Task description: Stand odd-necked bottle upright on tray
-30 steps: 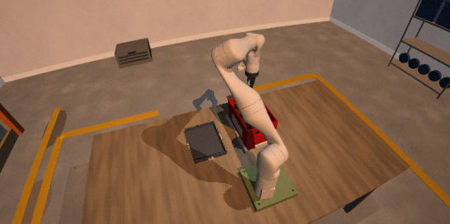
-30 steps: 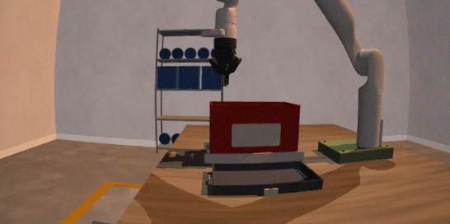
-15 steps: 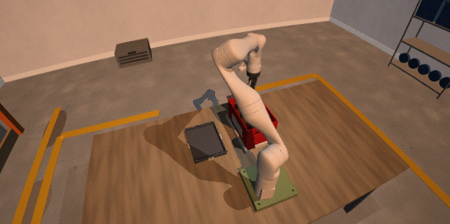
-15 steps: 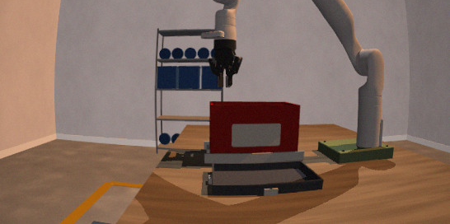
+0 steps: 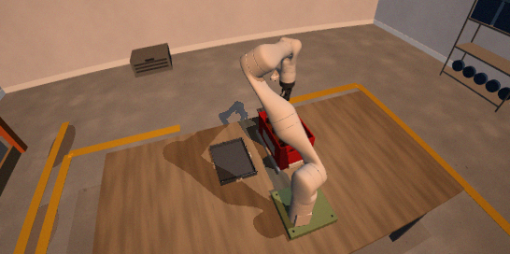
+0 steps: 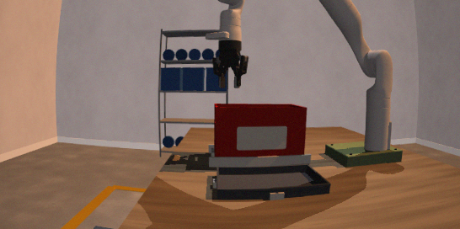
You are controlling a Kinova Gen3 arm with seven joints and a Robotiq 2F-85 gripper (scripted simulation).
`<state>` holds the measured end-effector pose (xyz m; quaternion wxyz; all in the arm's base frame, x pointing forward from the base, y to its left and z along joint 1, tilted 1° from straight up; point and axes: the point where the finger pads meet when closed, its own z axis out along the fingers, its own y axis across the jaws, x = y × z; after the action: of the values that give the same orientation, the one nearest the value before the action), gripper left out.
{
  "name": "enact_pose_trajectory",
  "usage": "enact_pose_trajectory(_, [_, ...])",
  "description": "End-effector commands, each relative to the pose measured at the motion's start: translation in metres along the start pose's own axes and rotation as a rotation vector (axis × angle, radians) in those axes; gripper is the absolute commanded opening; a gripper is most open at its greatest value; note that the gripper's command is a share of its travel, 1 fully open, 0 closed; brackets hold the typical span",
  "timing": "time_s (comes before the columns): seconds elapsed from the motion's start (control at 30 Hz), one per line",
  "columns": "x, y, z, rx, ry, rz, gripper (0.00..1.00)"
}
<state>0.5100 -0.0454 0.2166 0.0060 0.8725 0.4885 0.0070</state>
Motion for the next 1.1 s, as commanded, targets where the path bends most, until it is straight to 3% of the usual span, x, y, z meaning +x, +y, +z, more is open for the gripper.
enact_pose_trajectory(0.0, [0.0,0.0,-0.001,-0.001,0.001,0.0,0.64])
enact_pose_trajectory(1.07, [0.0,0.0,0.009,-0.001,0.001,0.0,0.64])
